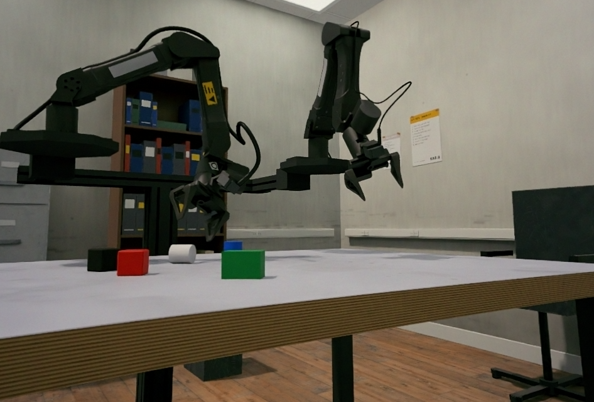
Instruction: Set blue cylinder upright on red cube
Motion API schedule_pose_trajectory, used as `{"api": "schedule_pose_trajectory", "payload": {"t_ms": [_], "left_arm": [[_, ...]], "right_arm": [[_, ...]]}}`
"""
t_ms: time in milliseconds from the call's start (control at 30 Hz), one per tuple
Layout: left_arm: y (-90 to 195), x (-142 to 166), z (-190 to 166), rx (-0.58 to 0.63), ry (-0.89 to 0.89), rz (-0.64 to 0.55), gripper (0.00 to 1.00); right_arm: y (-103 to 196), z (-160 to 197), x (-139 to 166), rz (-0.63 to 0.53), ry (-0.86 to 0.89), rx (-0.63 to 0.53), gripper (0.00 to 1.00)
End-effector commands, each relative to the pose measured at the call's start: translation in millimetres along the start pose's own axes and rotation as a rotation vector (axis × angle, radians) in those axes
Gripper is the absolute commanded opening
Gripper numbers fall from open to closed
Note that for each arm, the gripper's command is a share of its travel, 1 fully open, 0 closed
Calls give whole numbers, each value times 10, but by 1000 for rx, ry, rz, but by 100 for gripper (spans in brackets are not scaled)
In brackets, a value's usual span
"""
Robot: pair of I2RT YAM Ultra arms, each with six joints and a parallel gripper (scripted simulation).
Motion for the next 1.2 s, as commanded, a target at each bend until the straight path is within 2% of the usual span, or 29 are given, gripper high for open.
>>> {"api": "schedule_pose_trajectory", "payload": {"t_ms": [0, 167, 300, 367, 533, 800, 933, 1167], "left_arm": [[7, -32, 8, -3, 1, -13, 100], [7, -32, 8, -3, 1, -13, 100], [7, -32, 8, -3, 1, -13, 100], [7, -32, 8, -3, 1, -13, 100], [7, -32, 8, -3, 1, -13, 100], [7, -32, 8, -3, 1, -13, 100], [7, -32, 8, -3, 1, -13, 100], [7, -32, 8, -3, 1, -13, 100]], "right_arm": [[-55, -119, -177, 50, 88, -187, 100], [-220, -382, -358, 88, 131, -347, 100], [-343, -601, -491, 65, 165, -476, 100], [-343, -601, -491, 65, 165, -476, 100], [-546, -903, -593, -28, 238, -634, 100], [-989, -1424, -345, -155, 304, -788, 100], [-1063, -1537, -266, -193, 312, -811, 100], [-1258, -1937, 62, -413, 361, -857, 100]]}}
Point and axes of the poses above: on each arm, the point where the finger pads meet when closed, its own y axis back along the fingers, its own z axis across the jaws, x = y × z, the point moved 9 cm from there along y, back along the fingers, and after that the axes turned 13 degrees about y, right-handed, at the moved point
